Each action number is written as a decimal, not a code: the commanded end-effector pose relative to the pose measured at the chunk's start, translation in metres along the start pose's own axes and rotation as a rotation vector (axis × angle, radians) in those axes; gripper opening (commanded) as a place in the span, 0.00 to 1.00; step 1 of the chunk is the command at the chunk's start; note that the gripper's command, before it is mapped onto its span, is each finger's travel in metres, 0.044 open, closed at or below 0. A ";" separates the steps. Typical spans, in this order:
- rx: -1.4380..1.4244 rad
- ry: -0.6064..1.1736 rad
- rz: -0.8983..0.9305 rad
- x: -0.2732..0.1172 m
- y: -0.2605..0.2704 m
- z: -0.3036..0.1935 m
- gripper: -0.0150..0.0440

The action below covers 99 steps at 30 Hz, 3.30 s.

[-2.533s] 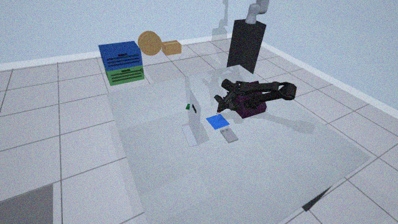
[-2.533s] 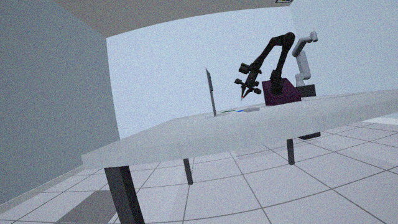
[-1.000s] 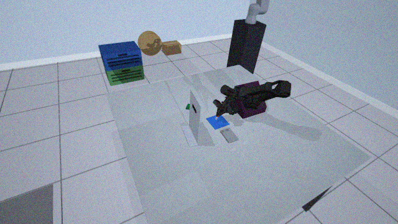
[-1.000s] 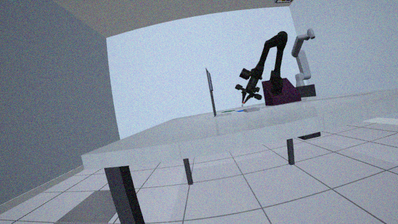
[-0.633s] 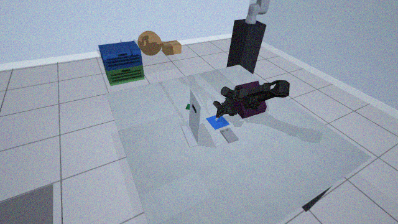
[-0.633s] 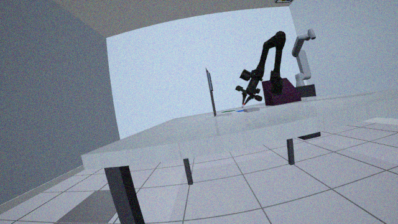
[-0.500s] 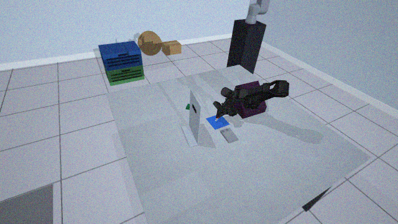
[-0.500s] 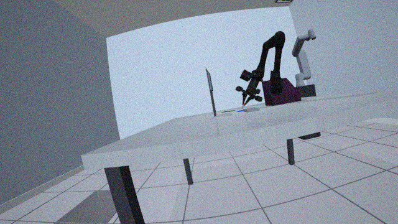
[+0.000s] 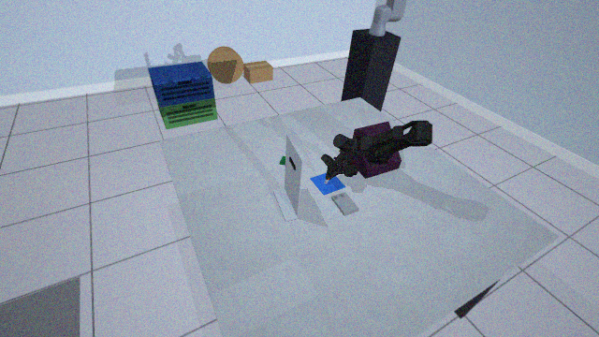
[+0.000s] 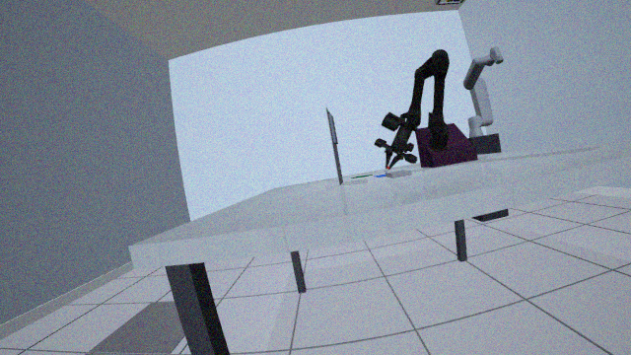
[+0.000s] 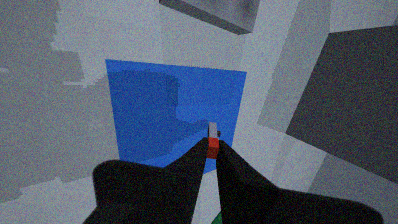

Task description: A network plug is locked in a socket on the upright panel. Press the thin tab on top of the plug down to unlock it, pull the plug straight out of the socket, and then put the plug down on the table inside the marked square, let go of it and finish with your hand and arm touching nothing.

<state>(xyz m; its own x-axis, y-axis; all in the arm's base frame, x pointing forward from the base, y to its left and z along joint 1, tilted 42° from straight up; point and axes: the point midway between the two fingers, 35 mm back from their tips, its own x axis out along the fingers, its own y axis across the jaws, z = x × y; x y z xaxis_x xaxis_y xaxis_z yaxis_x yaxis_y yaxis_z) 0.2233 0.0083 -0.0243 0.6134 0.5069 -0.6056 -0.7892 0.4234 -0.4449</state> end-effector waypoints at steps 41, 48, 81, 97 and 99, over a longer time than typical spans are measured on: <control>0.004 0.002 0.004 0.004 0.000 0.002 0.52; 0.004 0.005 0.007 -0.002 0.000 0.000 0.52; 0.009 0.008 0.012 -0.026 0.001 -0.002 0.52; 0.008 0.015 0.016 -0.037 -0.009 -0.006 0.52; 0.008 0.016 0.017 -0.038 -0.010 -0.006 0.52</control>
<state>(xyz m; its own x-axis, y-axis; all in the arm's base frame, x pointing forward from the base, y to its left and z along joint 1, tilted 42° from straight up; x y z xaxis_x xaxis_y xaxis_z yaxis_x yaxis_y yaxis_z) 0.2050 -0.0160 -0.0050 0.5910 0.5058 -0.6284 -0.8047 0.4243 -0.4152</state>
